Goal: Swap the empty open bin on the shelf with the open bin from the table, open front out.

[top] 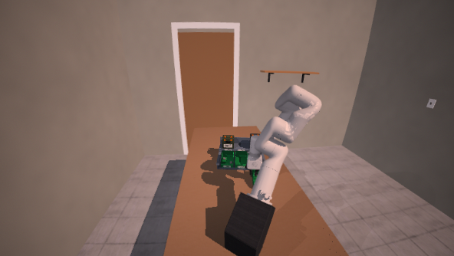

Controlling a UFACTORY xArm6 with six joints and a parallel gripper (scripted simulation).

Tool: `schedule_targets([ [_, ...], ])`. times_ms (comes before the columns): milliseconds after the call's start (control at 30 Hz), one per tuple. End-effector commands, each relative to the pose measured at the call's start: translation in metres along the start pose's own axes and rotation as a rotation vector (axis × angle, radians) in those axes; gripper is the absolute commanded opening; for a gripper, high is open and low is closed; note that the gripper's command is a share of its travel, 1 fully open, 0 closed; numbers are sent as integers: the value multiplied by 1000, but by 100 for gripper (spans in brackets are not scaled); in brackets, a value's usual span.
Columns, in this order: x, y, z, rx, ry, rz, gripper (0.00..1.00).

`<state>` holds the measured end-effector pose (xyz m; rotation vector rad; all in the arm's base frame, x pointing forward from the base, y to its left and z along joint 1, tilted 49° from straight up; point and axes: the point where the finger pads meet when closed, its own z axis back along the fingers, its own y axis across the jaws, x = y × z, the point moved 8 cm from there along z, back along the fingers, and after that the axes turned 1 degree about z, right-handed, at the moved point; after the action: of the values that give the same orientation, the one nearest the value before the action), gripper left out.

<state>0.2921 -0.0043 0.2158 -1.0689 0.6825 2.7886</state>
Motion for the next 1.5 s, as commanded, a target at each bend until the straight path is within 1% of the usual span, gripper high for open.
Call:
schedule_targets([
  [0,-1,0,2,-1,1,0,26],
  [567,-1,0,18,-1,1,0,26],
  [933,-1,0,38,-1,1,0,26],
  [1000,-1,0,38,-1,1,0,26],
  [1467,-1,0,65,-1,1,0,26],
])
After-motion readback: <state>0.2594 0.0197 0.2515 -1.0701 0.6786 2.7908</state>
